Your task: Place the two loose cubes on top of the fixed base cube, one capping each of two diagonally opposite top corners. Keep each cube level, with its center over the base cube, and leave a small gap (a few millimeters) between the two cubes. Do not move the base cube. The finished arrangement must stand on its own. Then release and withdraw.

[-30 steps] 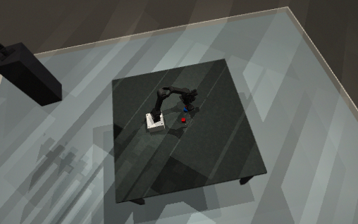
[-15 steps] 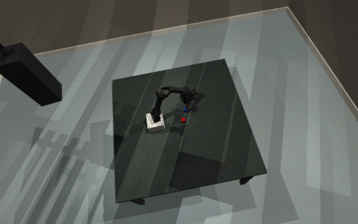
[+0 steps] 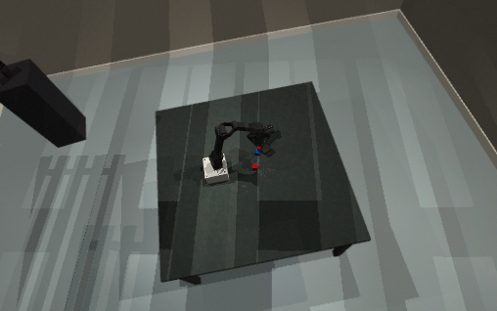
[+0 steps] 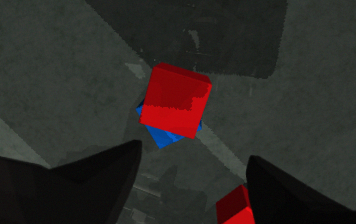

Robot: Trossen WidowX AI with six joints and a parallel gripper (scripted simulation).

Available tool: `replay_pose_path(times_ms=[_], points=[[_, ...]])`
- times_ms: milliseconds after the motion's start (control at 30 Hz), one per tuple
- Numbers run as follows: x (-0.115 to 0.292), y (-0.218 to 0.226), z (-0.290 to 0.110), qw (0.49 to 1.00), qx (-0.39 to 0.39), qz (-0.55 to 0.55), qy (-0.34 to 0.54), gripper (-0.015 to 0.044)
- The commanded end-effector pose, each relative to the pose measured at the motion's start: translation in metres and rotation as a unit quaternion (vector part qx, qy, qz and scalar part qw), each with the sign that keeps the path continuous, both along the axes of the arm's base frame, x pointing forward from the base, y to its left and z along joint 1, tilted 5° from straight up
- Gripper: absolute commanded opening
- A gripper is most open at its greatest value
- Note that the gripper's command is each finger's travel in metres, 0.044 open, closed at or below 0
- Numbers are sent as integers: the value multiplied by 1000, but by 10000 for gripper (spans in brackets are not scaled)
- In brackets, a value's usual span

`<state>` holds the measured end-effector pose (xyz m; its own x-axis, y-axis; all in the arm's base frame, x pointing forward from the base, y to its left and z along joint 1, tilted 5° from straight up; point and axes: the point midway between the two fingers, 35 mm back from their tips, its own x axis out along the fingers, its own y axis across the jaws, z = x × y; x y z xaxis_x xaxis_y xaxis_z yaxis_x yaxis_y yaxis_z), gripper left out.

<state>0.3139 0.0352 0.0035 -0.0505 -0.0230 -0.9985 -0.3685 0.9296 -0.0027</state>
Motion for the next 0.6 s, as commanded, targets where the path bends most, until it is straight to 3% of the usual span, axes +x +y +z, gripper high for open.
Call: replay_pose_path(times_ms=[0,567], points=[[-11,-21,10,996,3,89,2,265],[-63,-86,39,906,19,422,12,265]])
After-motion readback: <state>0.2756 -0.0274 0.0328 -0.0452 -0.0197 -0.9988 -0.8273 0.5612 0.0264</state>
